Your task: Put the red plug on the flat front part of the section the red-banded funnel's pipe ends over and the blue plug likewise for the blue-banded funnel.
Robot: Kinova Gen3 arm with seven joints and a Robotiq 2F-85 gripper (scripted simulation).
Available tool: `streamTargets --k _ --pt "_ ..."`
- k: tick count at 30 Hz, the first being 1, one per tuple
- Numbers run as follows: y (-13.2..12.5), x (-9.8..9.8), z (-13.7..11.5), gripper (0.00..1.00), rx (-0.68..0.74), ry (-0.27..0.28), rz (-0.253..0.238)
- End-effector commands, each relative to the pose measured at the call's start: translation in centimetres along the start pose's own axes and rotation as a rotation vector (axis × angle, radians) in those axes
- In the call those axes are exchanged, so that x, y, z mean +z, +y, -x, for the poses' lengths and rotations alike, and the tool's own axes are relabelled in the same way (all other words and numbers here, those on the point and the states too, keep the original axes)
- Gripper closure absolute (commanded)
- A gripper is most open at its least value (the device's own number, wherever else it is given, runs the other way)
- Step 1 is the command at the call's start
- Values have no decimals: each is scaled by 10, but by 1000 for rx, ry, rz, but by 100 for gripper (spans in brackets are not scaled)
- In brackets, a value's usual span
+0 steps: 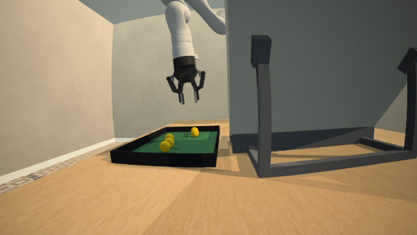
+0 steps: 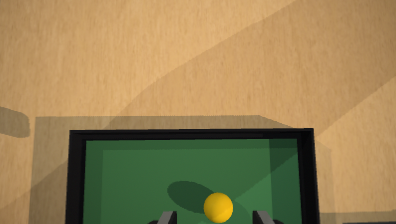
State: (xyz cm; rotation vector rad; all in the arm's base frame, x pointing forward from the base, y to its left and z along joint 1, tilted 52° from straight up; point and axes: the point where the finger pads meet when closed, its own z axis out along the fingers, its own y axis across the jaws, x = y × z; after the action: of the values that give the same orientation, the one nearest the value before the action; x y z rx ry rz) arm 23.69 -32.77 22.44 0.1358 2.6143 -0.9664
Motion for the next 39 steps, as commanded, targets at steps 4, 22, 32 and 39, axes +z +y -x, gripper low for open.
streamTargets --k 4,22,32,39 --pt "9 74 9 50 8 -102 -82" --pt "9 80 9 50 8 -102 -82" --pt "9 80 9 50 8 -102 -82" --pt "9 79 9 50 9 -41 -69"
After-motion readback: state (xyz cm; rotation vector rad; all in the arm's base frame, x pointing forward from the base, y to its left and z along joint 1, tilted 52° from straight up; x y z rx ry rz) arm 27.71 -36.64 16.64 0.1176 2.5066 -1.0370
